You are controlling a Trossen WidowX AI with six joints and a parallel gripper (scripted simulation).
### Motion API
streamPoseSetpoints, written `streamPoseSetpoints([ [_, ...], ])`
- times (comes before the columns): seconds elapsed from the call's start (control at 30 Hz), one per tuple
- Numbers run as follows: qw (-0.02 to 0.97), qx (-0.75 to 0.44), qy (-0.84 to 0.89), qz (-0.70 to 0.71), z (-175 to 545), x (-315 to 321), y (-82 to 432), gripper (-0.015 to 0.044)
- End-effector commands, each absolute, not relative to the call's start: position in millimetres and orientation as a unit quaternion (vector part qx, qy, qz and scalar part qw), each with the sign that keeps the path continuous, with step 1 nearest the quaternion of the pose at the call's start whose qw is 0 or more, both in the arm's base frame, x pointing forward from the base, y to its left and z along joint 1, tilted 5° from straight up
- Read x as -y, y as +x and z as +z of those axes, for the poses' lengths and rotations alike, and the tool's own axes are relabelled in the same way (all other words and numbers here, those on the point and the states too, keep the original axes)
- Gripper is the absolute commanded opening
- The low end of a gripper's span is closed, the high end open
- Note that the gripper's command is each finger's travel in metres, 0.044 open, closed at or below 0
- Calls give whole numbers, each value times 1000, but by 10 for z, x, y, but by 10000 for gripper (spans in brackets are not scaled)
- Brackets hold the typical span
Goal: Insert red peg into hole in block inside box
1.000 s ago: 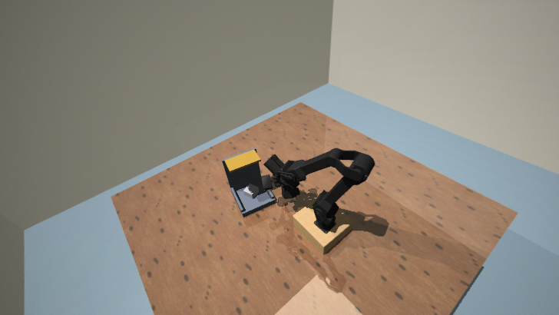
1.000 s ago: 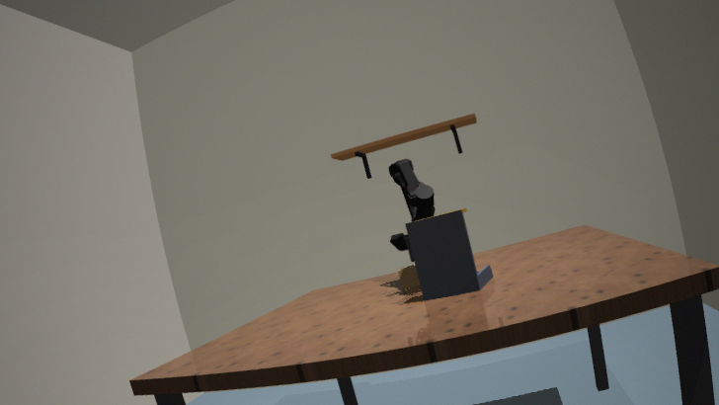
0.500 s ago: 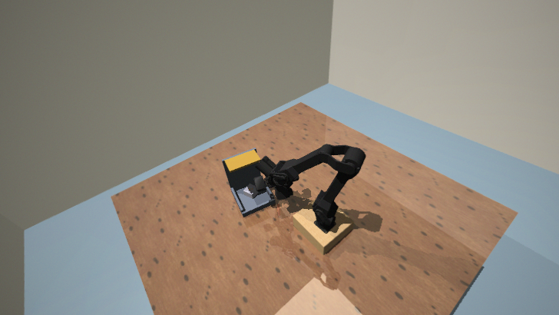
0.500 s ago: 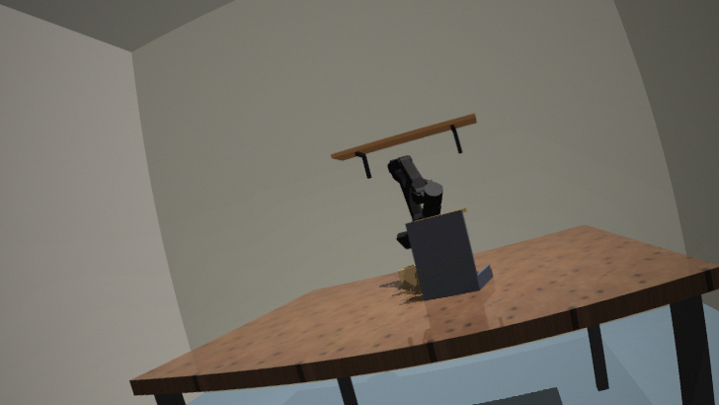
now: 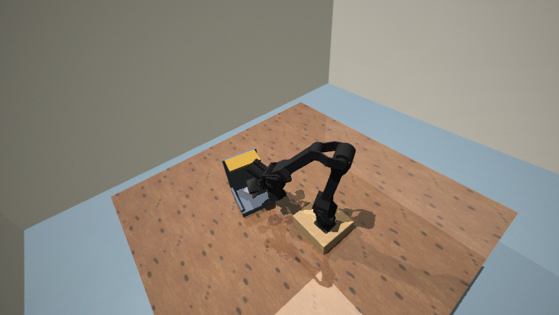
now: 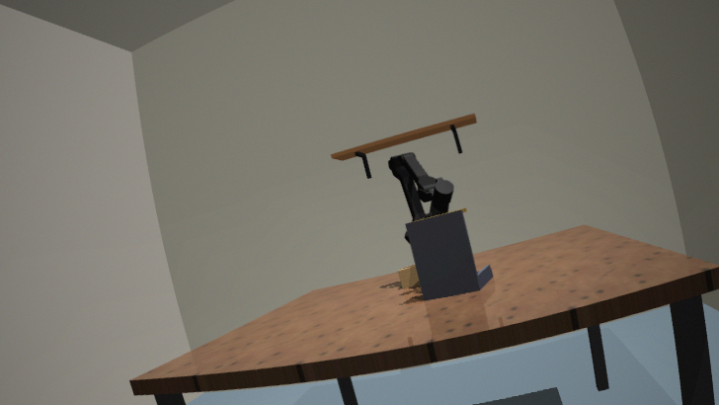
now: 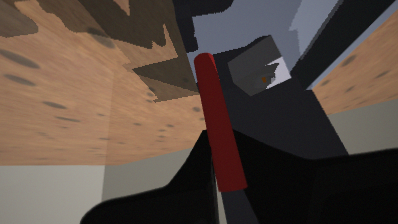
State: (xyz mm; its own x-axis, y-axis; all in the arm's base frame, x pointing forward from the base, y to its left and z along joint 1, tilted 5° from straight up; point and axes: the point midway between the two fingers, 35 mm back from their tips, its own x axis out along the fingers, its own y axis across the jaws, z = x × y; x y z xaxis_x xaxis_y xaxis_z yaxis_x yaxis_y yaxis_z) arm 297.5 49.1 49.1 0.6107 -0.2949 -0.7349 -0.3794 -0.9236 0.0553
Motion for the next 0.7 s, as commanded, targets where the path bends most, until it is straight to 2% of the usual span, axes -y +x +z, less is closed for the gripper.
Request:
streamPoseSetpoints([
  [0.0, 54, -184, -899, 394, 506, -589, 3038, 0],
  [0.67, 45, -160, -904, 395, 423, -1049, 3181, 0],
])
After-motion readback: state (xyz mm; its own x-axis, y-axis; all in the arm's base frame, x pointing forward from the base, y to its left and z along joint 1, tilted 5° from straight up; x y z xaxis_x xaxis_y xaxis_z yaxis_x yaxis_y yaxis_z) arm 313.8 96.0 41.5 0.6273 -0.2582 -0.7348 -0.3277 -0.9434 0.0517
